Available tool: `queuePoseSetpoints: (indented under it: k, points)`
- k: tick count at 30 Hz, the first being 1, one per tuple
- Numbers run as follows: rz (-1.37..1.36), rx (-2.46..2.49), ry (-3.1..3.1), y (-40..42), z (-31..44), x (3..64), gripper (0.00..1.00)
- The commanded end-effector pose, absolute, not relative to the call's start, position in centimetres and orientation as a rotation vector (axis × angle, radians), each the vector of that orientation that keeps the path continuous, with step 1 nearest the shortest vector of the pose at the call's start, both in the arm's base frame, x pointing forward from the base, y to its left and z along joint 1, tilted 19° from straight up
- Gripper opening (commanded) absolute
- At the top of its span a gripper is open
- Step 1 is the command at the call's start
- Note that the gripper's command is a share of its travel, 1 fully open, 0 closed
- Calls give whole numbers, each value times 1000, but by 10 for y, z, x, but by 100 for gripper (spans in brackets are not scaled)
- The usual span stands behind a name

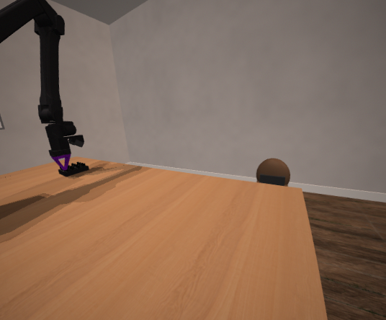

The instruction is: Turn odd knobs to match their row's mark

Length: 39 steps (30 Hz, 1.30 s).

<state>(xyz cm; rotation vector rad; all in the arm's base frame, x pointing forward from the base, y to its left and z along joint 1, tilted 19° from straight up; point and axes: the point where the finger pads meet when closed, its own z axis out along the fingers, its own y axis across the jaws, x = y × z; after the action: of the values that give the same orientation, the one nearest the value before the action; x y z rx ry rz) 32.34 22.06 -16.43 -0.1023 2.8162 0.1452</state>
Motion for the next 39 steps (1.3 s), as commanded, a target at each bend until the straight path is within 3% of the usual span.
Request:
queuePoseSetpoints:
  k: [1, 39]
  points:
    - [140, -99, 2819, 217, -169, 324, 8]
    - [171, 114, 2826, 216, -169, 324, 8]
